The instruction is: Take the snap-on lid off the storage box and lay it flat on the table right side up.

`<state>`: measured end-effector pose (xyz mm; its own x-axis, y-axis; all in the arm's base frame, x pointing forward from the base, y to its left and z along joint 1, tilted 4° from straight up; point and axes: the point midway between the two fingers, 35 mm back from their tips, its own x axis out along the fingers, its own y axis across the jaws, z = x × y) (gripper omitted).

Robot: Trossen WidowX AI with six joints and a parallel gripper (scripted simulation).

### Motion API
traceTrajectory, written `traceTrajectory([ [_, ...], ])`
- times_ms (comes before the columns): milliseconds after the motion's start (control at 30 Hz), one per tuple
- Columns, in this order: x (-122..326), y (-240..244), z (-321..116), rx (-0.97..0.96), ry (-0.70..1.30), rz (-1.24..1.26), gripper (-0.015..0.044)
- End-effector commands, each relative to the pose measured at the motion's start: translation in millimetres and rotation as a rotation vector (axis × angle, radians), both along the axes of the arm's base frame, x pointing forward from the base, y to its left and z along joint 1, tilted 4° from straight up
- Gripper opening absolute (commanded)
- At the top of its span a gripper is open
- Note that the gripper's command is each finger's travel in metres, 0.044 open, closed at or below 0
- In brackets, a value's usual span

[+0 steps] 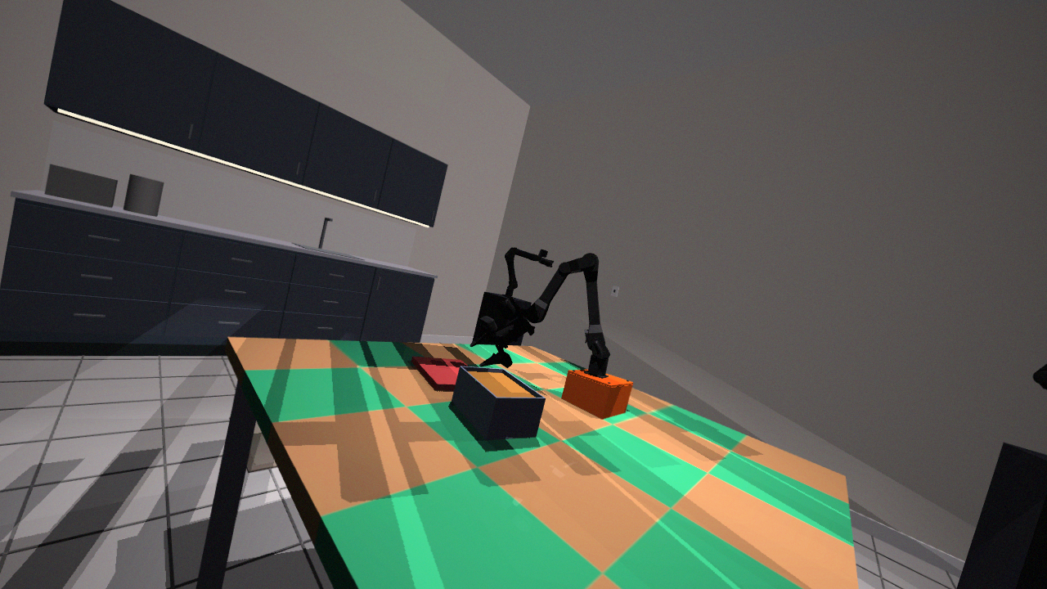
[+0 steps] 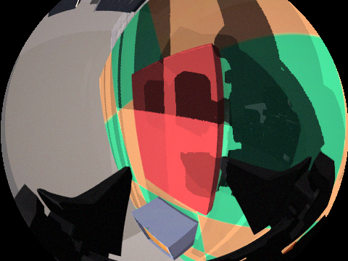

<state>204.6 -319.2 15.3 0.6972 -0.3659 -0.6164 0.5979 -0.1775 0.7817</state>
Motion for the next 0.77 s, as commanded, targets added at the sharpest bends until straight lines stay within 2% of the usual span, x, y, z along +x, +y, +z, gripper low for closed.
traceTrajectory([
  [0,-8.1,6.2,-3.0,0.010,0.004,0.002,0.0440],
  [733,-49.1,23.6,-4.7,0.011,0.007,0.002,0.0440],
])
